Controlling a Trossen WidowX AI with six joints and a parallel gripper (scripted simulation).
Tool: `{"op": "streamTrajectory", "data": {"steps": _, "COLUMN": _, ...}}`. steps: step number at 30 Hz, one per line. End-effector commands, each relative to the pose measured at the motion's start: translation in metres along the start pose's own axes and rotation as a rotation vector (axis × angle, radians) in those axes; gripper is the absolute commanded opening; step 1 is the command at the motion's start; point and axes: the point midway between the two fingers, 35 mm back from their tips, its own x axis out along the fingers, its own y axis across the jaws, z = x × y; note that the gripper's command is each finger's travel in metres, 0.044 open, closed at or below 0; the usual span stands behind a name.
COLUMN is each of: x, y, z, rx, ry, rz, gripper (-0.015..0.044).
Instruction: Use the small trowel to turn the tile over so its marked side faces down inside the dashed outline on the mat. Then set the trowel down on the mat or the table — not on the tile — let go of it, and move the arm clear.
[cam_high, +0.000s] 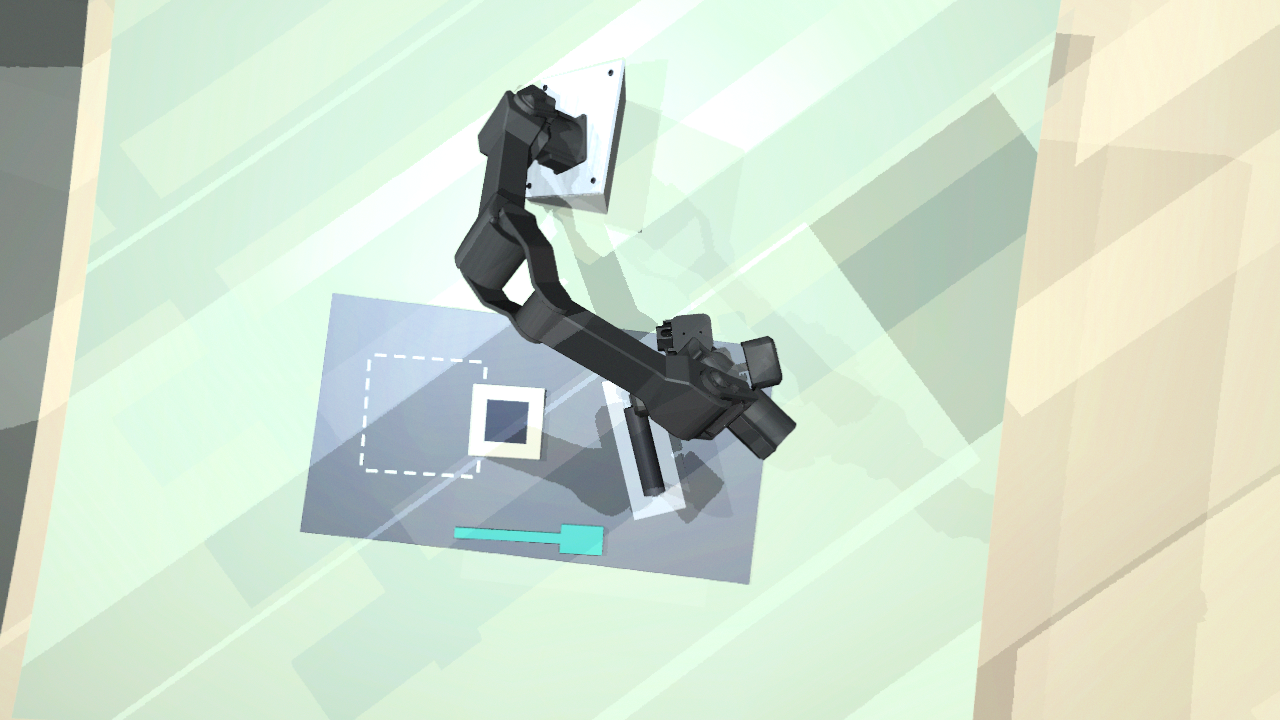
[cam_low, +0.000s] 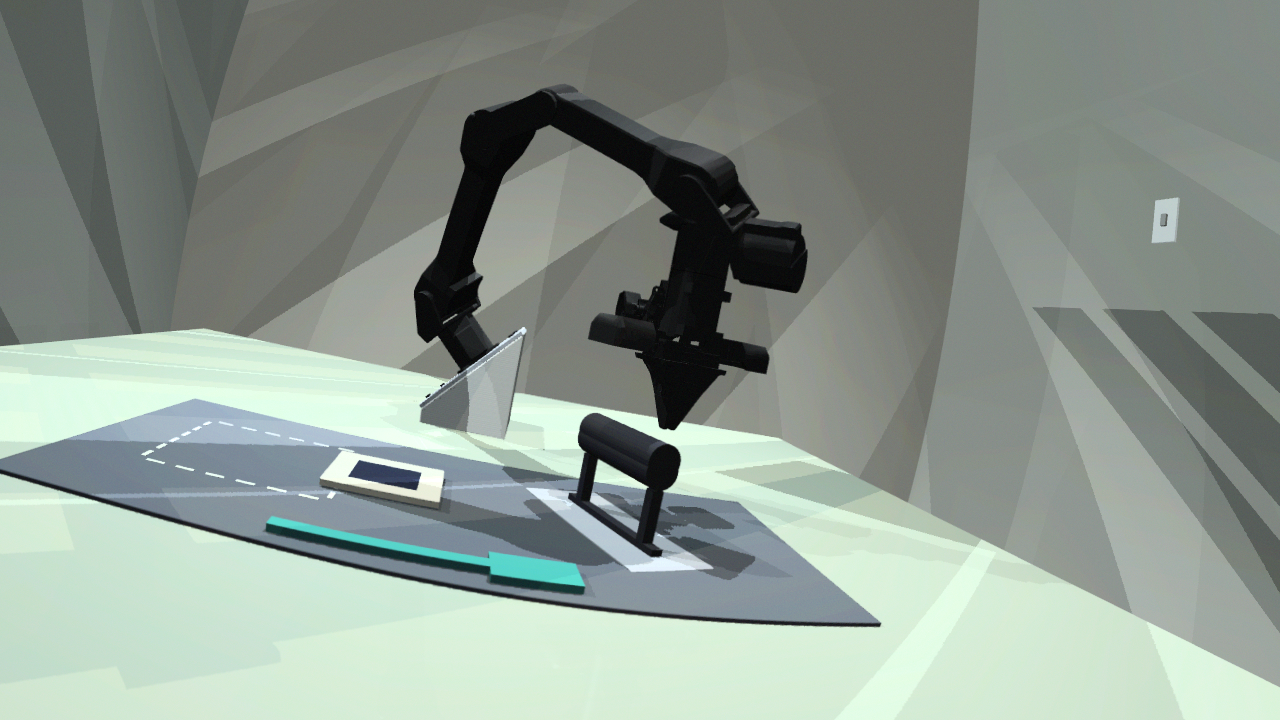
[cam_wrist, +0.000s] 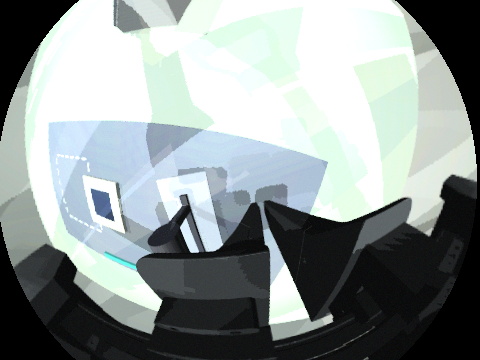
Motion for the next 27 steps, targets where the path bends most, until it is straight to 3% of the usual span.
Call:
{"op": "streamTrajectory", "data": {"steps": 1, "x": 0.0000, "y": 0.0000, "z": 0.0000, "rx": 0.000, "ry": 0.000, "rz": 0.000, "gripper": 0.0000}}
{"op": "streamTrajectory", "data": {"steps": 13, "x": 0.0000, "y": 0.0000, "z": 0.0000, "rx": 0.000, "ry": 0.000, "rz": 0.000, "gripper": 0.0000}}
{"op": "streamTrajectory", "data": {"steps": 23, "x": -0.0016, "y": 0.0027, "z": -0.0037, "rx": 0.120, "ry": 0.001, "rz": 0.000, "gripper": 0.0258}}
{"op": "streamTrajectory", "data": {"steps": 27, "x": -0.0033, "y": 0.0060, "z": -0.0079, "rx": 0.258, "ry": 0.001, "rz": -0.001, "gripper": 0.0270}}
